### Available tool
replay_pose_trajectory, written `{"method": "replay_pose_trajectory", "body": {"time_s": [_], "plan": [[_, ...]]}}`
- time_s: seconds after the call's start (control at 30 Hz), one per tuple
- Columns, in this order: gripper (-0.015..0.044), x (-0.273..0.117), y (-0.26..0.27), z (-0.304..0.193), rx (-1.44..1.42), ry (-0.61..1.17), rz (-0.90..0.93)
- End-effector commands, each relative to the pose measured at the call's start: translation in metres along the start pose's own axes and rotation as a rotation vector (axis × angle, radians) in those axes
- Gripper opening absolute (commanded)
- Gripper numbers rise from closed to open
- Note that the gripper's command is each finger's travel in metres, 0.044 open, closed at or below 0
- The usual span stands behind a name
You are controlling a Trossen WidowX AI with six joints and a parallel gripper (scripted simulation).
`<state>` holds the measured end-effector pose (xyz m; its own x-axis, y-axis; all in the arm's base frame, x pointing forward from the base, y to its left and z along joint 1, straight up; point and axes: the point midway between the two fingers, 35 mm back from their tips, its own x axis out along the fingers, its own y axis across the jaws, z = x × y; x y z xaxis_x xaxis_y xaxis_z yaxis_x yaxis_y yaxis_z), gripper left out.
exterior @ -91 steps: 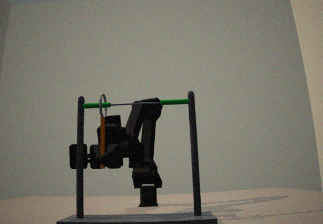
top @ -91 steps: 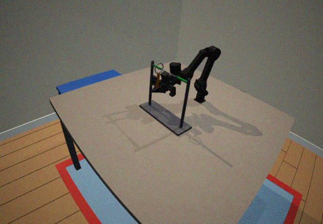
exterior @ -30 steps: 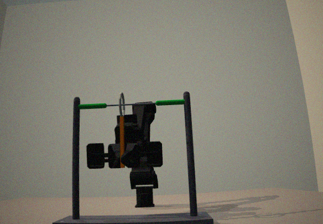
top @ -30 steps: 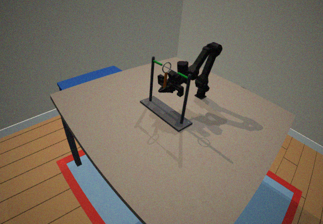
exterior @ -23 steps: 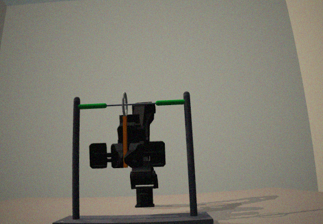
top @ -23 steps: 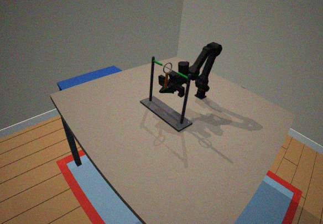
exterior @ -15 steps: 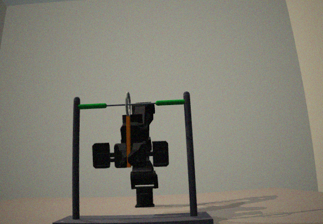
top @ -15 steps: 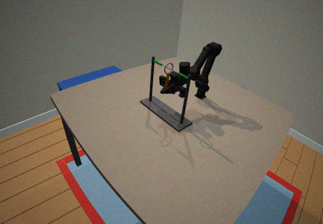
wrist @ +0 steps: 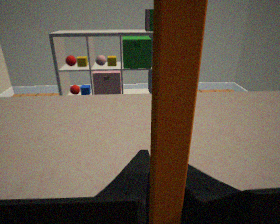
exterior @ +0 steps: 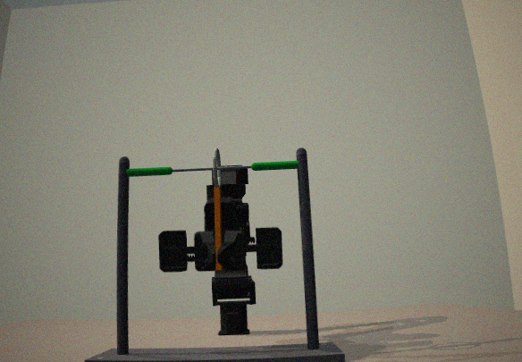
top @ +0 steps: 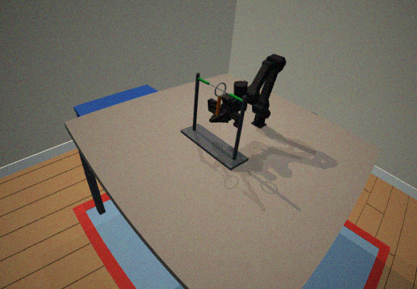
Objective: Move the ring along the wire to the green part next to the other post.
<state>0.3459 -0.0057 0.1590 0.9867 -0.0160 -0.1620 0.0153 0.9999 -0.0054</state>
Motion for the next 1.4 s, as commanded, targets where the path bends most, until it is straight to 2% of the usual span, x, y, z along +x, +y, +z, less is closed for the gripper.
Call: {"method": "replay_pose_trajectory", "body": {"time_s": [0.0,1.37], "plan": [[-0.0150,0.000,0.004,0.000,0.006,0.001,-0.002],[-0.0150,0.001,0.045,0.001,0.008,0.002,0.015]]}}
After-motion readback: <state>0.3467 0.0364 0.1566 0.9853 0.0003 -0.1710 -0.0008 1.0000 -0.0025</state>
